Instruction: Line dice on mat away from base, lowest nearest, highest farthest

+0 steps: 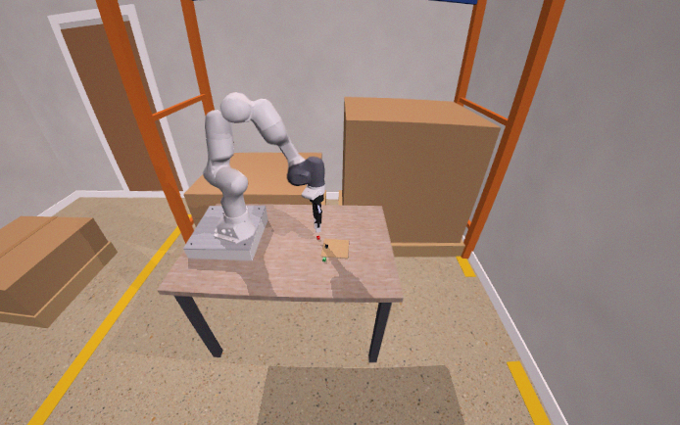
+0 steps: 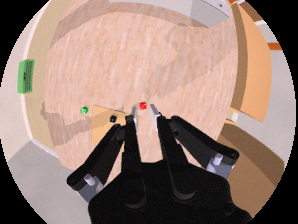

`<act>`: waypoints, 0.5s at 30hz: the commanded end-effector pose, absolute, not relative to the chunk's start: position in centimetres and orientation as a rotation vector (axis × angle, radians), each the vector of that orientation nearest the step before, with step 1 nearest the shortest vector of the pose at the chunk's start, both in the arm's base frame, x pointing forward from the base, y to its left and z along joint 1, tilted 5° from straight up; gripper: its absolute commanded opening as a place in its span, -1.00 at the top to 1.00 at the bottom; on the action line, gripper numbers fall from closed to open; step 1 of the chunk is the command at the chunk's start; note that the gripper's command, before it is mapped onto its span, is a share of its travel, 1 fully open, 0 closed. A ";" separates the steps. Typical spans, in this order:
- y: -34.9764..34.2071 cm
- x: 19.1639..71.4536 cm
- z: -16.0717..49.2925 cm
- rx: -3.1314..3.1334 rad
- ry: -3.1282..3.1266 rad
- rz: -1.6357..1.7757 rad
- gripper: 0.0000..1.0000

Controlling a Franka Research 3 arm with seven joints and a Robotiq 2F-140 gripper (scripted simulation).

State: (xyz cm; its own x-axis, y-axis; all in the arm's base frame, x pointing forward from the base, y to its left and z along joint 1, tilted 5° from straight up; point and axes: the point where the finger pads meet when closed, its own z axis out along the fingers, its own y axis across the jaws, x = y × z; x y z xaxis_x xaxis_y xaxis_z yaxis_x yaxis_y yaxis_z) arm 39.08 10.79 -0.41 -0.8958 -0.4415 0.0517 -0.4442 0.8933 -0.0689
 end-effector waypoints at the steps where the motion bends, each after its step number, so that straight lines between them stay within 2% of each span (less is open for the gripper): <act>1: 10.8 39.3 -0.7 0.727 -3.024 0.115 0.63; 15: 10.7 39.2 -2.8 0.727 -3.024 0.115 0.63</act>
State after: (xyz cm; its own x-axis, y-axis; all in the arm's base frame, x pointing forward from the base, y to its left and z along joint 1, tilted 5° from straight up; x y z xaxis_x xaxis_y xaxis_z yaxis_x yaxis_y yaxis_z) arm 38.80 10.61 -2.53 -0.9018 -0.4284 0.0565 -0.4317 0.8993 -0.0698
